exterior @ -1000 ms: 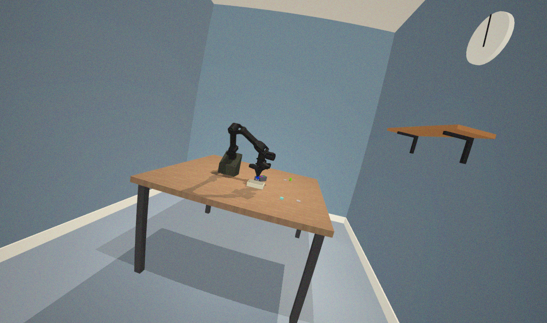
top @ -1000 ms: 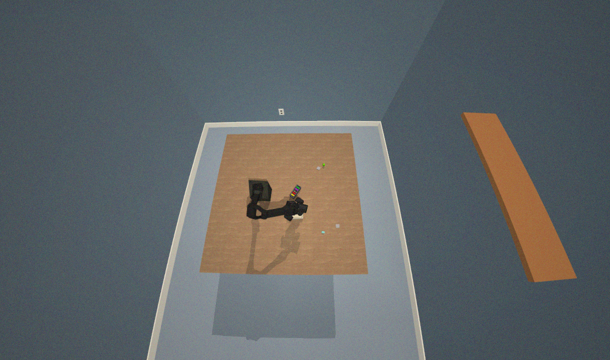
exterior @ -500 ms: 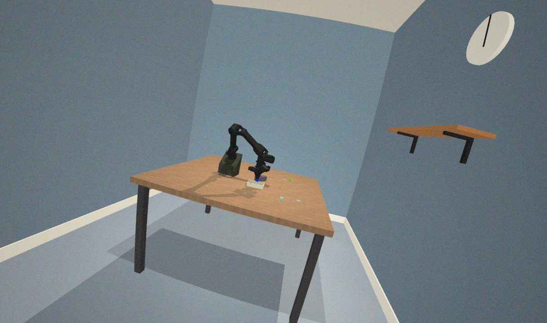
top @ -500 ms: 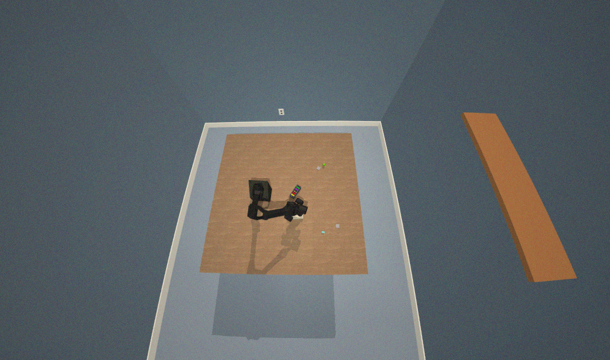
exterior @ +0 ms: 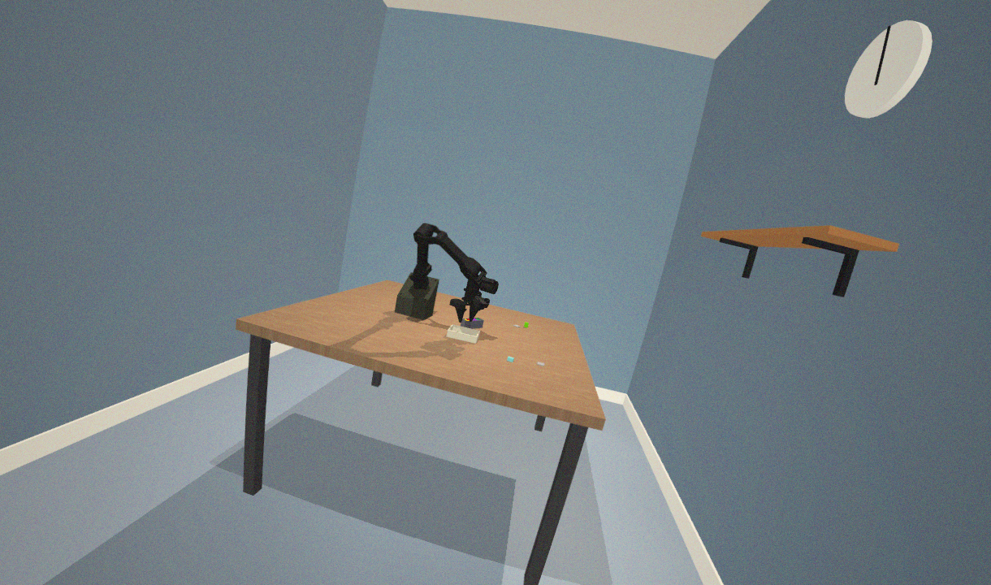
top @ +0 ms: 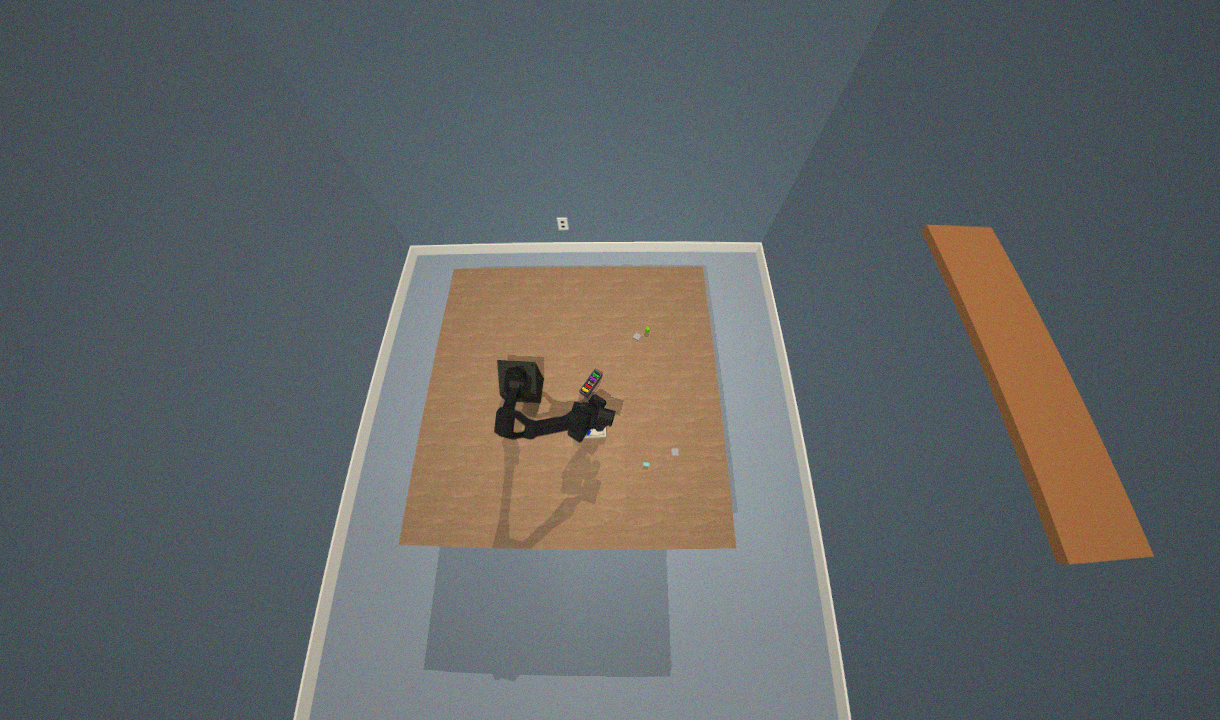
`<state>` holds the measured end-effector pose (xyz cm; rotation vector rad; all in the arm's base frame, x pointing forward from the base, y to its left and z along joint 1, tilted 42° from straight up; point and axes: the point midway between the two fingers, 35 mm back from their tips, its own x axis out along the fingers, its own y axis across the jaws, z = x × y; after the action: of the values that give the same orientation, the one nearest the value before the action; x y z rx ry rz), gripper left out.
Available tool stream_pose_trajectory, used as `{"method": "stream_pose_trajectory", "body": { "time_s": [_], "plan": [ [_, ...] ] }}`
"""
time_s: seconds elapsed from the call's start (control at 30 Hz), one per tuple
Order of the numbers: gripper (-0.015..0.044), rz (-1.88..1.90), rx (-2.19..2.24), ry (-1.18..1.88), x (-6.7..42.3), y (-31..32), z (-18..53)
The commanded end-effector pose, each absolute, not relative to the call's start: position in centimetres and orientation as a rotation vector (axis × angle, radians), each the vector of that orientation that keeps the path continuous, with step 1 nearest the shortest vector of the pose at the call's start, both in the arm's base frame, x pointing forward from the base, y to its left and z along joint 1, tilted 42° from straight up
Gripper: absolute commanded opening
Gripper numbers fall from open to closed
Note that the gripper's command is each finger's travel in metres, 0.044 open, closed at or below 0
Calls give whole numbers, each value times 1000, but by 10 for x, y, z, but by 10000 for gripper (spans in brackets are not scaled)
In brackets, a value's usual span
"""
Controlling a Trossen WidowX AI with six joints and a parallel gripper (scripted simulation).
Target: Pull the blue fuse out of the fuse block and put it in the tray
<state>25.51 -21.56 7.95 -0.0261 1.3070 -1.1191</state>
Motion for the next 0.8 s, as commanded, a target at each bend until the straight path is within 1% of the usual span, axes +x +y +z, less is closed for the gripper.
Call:
{"method": "stream_pose_trajectory", "body": {
  "time_s": [0.0,0.77],
  "plan": [
    [330,-1114,-28,1289,262,-199,99],
    [330,-1108,-30,1293,261,-199,98]
  ]
}}
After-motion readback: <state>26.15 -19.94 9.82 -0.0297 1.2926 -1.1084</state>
